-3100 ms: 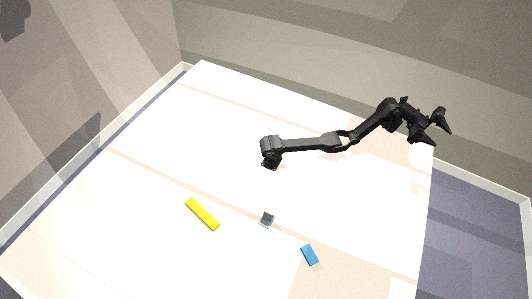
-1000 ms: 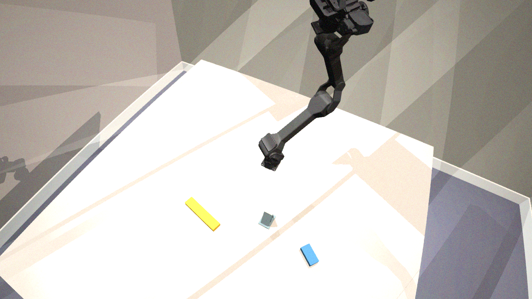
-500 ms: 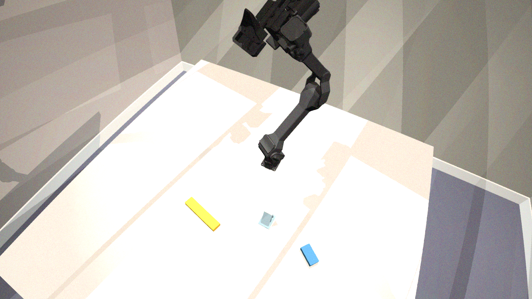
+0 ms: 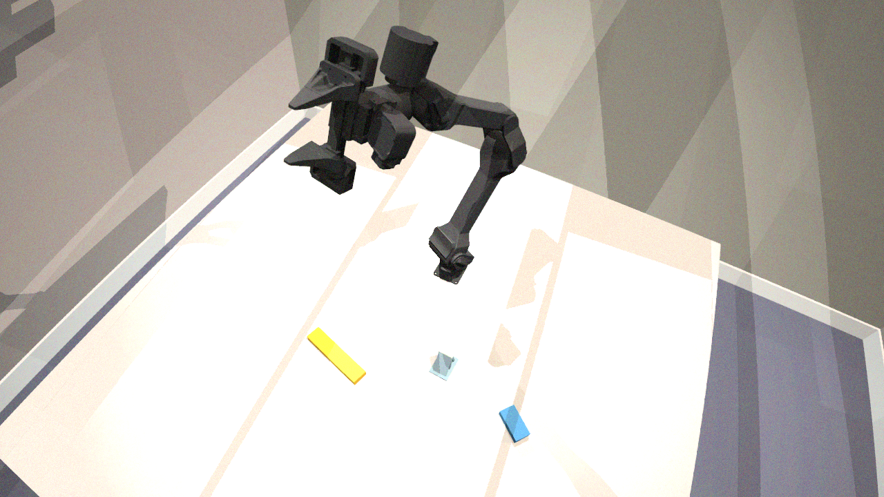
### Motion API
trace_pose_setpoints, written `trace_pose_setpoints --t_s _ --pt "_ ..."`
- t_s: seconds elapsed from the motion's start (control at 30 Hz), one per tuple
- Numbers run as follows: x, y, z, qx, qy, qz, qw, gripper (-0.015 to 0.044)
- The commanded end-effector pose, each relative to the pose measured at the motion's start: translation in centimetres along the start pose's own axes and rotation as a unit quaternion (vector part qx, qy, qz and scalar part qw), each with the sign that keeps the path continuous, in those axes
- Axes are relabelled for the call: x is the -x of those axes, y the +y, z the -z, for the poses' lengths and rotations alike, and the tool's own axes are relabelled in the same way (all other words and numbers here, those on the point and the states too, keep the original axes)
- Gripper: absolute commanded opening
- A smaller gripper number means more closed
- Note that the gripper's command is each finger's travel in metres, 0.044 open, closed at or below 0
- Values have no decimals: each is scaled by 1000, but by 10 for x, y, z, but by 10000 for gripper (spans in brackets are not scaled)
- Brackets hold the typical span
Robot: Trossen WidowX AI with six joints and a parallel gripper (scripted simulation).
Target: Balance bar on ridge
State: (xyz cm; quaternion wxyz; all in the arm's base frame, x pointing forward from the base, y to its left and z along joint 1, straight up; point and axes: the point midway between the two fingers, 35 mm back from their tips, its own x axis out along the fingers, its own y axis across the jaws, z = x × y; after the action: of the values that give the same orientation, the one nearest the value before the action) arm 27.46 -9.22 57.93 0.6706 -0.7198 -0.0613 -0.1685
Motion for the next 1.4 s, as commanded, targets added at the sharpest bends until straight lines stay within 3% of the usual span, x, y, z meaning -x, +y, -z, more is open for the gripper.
trace_pose_setpoints --t_s 0.0,0.27,0.63,1.0,1.37 --pt "-18 46 8 -22 14 -68 997 315" --pt "-37 142 18 -65 44 -211 974 315" --pt "-34 247 14 -85 54 -381 919 315" --pt "1 349 -1 -86 53 -563 820 315" --pt "59 422 -20 -67 42 -723 686 315"
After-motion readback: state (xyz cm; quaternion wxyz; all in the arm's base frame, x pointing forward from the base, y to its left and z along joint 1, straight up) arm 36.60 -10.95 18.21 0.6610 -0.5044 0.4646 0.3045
